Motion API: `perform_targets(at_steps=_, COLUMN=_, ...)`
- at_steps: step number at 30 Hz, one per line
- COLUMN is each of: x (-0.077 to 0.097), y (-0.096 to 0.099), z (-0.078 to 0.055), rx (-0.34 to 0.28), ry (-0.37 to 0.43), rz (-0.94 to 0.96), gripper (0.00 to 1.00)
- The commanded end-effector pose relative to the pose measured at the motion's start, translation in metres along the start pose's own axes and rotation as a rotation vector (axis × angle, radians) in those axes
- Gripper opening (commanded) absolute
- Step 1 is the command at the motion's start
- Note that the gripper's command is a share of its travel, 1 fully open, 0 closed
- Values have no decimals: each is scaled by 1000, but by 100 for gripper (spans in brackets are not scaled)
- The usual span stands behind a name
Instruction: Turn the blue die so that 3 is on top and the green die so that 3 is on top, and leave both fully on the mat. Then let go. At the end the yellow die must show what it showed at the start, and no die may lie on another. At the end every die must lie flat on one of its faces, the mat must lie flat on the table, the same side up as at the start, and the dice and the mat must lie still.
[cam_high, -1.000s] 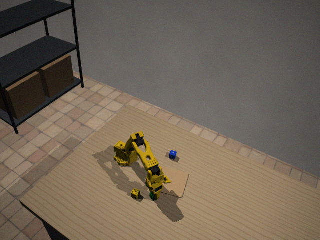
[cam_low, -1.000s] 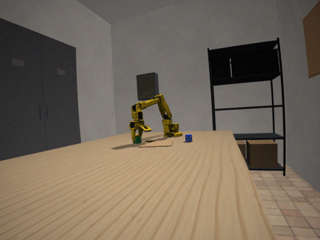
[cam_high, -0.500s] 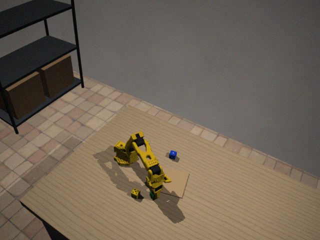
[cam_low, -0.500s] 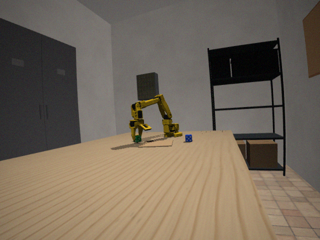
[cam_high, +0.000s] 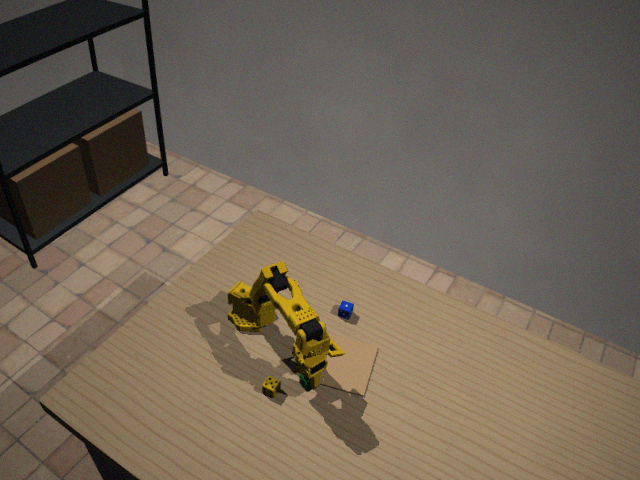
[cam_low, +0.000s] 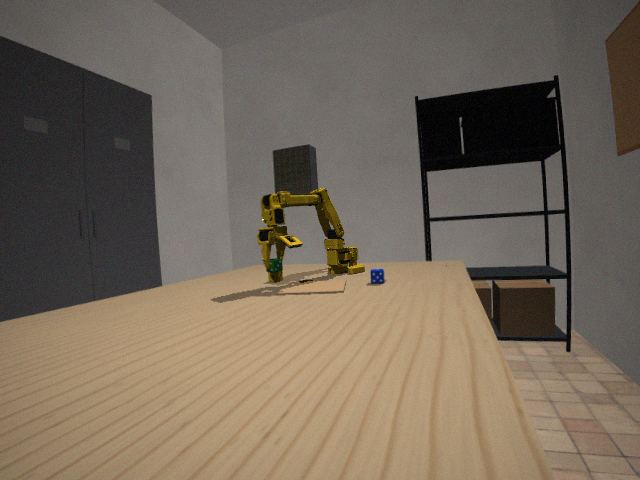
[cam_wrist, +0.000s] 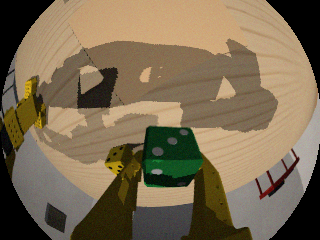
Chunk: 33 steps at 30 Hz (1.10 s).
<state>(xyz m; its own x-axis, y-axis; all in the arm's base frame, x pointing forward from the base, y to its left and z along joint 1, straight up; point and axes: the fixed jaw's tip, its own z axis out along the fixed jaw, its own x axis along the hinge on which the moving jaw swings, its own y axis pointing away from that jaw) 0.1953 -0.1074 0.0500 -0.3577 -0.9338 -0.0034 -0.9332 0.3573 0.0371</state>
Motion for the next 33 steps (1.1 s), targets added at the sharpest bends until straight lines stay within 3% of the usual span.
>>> perform_targets(at_steps=1, x=1, y=-6, z=-21, rx=74, ry=8, rz=1, gripper=0)
perform_targets(at_steps=26, x=1, y=-6, z=-22, rx=75, ry=8, rz=3, gripper=0)
perform_targets(at_steps=33, x=1, y=-7, z=-21, rx=91, ry=6, rz=99, gripper=0)
